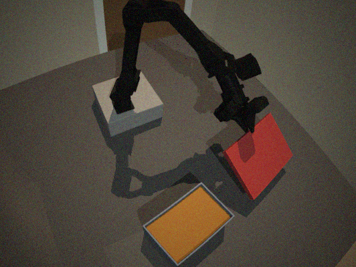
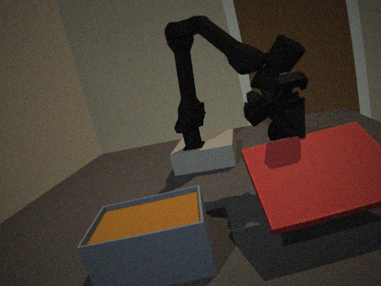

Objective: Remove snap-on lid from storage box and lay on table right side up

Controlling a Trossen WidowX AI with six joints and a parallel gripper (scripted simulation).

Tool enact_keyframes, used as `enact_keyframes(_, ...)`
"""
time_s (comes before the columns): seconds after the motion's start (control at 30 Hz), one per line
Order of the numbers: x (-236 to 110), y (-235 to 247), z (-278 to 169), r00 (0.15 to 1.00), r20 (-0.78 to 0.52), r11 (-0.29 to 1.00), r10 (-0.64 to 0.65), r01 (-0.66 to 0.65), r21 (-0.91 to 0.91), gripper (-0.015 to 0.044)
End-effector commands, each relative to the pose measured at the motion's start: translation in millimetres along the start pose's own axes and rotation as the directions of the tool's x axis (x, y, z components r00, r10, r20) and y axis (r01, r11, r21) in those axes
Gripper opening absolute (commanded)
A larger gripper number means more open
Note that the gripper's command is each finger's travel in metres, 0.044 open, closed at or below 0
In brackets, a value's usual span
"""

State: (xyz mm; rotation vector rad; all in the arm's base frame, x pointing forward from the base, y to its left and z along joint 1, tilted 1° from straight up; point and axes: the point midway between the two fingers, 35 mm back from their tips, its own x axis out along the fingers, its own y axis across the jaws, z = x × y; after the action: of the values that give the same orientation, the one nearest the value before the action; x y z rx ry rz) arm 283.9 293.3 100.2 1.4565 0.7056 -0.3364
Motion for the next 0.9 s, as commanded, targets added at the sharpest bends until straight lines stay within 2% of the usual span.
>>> enact_keyframes(0.0, 2, -3, 2, 1.000, 0.007, 1.000, 0.002, -0.003, 0.002, 0.0000)
enact_keyframes(0.87, 16, -20, 2, 1.000, 0.007, 1.000, 0.002, -0.002, 0.002, 0.0000)
